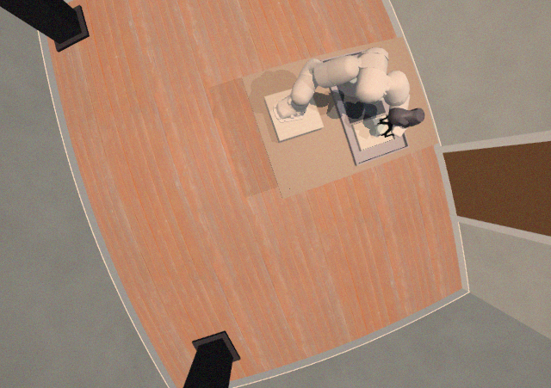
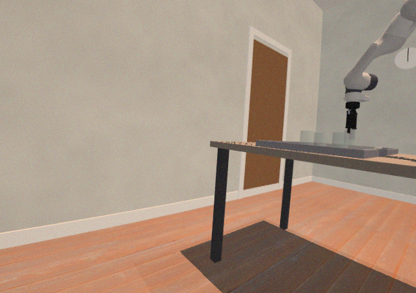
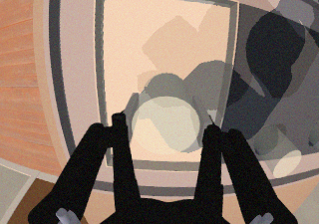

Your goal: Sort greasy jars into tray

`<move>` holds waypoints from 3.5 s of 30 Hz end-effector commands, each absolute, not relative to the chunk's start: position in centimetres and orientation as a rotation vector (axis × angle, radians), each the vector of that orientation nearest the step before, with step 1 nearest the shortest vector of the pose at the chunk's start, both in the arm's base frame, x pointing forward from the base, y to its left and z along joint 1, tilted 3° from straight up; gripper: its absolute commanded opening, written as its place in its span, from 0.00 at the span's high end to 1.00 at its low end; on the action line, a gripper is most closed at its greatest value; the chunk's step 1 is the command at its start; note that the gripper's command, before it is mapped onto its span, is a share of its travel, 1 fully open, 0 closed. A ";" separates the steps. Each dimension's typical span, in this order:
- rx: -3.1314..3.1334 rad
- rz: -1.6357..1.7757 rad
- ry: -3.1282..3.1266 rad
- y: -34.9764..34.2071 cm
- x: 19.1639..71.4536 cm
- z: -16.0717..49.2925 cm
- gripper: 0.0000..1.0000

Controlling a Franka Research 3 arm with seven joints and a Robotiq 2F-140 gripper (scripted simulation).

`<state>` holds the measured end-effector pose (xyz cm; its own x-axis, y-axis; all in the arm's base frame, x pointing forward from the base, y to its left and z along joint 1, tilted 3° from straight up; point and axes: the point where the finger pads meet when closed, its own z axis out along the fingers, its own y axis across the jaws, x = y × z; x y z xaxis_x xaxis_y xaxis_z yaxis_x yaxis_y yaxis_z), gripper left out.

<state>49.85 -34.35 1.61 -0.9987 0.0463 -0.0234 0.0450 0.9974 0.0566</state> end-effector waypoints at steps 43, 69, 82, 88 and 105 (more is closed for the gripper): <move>0.080 0.070 3.104 -34.8 50.5 -0.7 0.00; 0.080 0.070 3.104 -34.9 50.4 1.6 0.00; 0.080 0.070 3.104 -35.1 50.3 5.9 0.00; 0.080 0.070 3.104 -35.2 50.2 8.3 0.00; 0.080 0.070 3.104 -35.3 50.1 10.6 0.00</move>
